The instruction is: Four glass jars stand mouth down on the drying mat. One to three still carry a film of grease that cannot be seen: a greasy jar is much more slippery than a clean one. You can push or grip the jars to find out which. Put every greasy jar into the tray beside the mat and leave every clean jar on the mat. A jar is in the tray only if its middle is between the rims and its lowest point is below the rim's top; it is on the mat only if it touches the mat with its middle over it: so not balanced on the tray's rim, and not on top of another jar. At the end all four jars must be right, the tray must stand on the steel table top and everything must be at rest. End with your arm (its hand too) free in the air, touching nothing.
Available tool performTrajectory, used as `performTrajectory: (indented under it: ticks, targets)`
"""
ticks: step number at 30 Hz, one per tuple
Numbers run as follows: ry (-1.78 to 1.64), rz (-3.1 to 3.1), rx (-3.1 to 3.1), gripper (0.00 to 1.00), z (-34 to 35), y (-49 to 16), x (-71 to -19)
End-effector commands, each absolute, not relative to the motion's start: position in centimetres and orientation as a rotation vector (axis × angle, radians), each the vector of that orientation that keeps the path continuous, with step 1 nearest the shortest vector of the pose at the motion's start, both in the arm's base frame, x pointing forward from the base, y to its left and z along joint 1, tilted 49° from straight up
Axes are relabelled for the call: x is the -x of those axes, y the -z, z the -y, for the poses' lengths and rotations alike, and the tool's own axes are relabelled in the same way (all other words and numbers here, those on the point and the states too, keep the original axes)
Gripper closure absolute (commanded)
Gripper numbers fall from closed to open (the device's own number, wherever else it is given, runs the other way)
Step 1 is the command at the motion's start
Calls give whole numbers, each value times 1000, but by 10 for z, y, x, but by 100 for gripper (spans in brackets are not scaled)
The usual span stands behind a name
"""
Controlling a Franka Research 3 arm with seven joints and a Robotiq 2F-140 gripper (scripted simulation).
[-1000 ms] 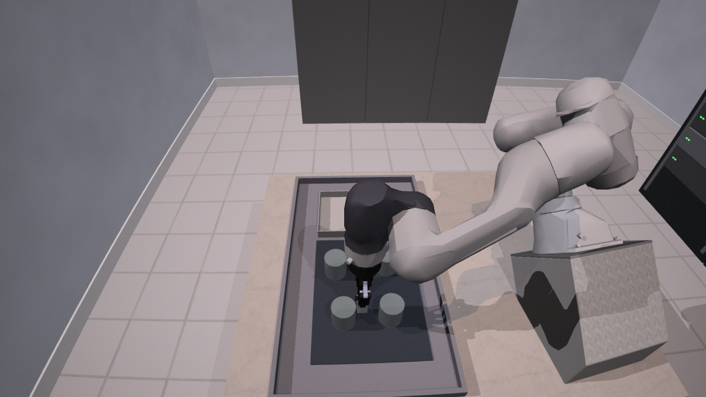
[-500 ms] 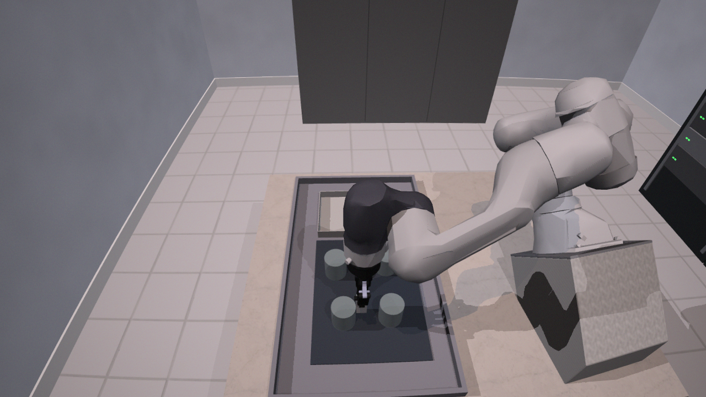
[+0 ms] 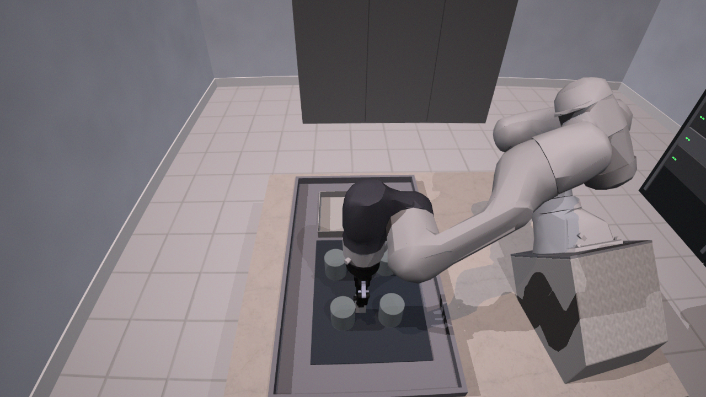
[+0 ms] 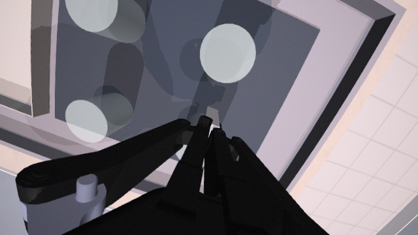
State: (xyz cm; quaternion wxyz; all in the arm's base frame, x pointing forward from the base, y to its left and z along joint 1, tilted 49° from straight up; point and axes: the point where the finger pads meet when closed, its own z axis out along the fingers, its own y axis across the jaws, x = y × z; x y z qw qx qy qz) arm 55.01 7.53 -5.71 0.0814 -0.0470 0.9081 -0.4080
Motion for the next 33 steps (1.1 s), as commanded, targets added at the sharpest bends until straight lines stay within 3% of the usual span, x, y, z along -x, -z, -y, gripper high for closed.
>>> performTrajectory:
  ticks: [1, 33]
  targets:
    - [1224, -2711, 132, 100, -75, 55, -551]
    - [1224, -2711, 132, 100, -77, 53, -554]
